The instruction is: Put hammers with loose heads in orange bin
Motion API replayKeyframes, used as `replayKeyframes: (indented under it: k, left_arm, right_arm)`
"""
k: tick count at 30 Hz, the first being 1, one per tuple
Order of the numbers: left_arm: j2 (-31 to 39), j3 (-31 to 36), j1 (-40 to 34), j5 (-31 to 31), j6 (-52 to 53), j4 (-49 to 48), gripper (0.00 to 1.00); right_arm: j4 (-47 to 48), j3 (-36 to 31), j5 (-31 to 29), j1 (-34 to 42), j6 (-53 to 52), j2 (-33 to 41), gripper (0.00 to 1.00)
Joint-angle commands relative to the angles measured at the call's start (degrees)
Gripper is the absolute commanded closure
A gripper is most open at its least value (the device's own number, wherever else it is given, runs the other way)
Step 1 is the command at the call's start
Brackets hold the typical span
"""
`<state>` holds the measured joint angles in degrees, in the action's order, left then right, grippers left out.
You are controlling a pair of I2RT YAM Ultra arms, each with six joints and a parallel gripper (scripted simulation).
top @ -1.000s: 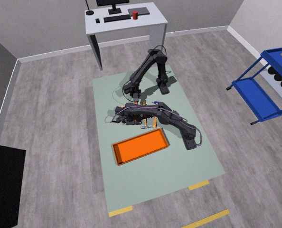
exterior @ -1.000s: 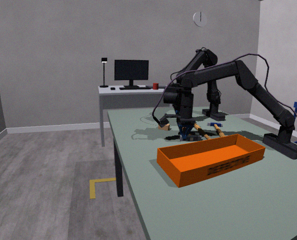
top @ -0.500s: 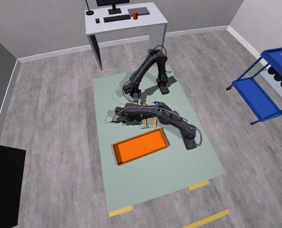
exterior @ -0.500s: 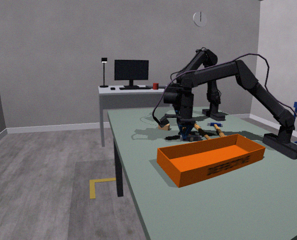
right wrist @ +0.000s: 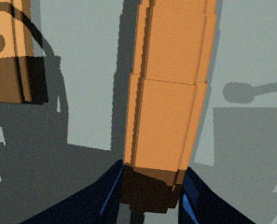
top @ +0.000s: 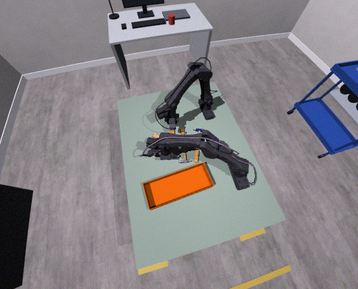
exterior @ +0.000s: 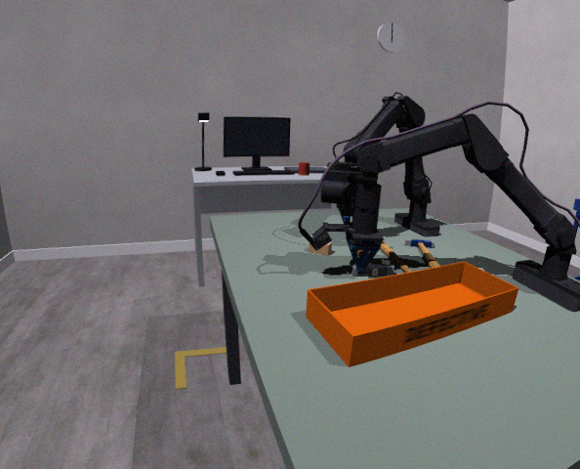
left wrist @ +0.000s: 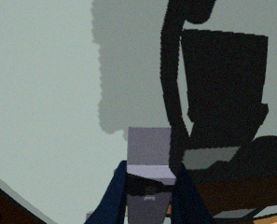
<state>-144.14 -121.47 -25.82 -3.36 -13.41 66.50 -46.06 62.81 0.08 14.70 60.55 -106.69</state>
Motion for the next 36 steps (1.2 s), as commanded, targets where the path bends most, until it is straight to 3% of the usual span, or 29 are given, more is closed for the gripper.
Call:
replayKeyframes:
  k: [1, 13, 16, 17, 36]
  left_arm:
    - [0.93, 0.26, 1.80, 2.18, 1.42, 0.68, 0.84]
    - [0.44, -0.21, 0.11, -0.41, 0.02, 0.01, 0.84]
    - [1.02, -0.90, 0.15, -0.41, 0.04, 0.44, 0.56]
    - [1.31, -1.01, 0.54, -0.40, 0.05, 0.70, 0.55]
    - [3.34, -4.34, 0.79, 0.02, 0.54, 3.97, 0.55]
  right_arm:
    - [-1.73, -0.32, -2.38, -0.65, -0.04, 0.92, 0.75]
    - [0.04, 0.03, -0.06, -0.16, 0.03, 1.26, 0.75]
    - [0.03, 0.03, -0.06, -0.16, 0.03, 0.73, 0.75]
    - [0.03, 0.03, -0.06, -0.16, 0.03, 0.73, 0.75]
    - [0.03, 0.03, -0.06, -0.16, 0.03, 0.73, 0.75]
